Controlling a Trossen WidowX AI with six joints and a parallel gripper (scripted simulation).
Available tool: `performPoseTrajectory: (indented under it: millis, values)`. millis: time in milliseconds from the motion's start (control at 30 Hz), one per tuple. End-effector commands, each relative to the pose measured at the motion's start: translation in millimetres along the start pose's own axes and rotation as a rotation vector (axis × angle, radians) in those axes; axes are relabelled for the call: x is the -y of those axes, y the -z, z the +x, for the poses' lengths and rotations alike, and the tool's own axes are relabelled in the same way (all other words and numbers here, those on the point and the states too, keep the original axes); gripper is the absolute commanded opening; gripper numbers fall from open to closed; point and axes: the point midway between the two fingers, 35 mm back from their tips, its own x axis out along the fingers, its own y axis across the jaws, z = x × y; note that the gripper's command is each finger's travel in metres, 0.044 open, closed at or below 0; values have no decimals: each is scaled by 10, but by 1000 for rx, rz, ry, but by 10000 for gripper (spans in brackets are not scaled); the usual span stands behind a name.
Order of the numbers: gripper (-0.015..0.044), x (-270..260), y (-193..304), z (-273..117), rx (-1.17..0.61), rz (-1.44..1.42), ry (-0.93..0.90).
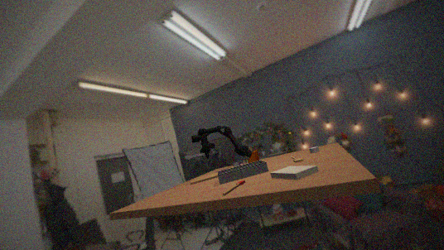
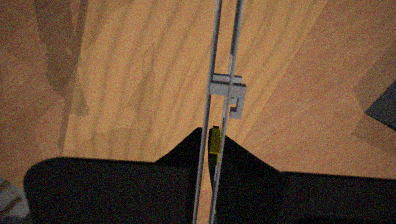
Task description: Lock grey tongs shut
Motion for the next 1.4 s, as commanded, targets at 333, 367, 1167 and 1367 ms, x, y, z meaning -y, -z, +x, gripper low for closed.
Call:
performPoseTrajectory:
  millis: [333, 367, 1167, 1367]
  values:
    - [-150, 35, -54, 112, -152, 135, 99]
    - [-150, 36, -55, 120, -168, 144, 106]
    - [-150, -18, -66, 149, -628, 218, 126]
    - [-150, -32, -86, 120, -748, 194, 95]
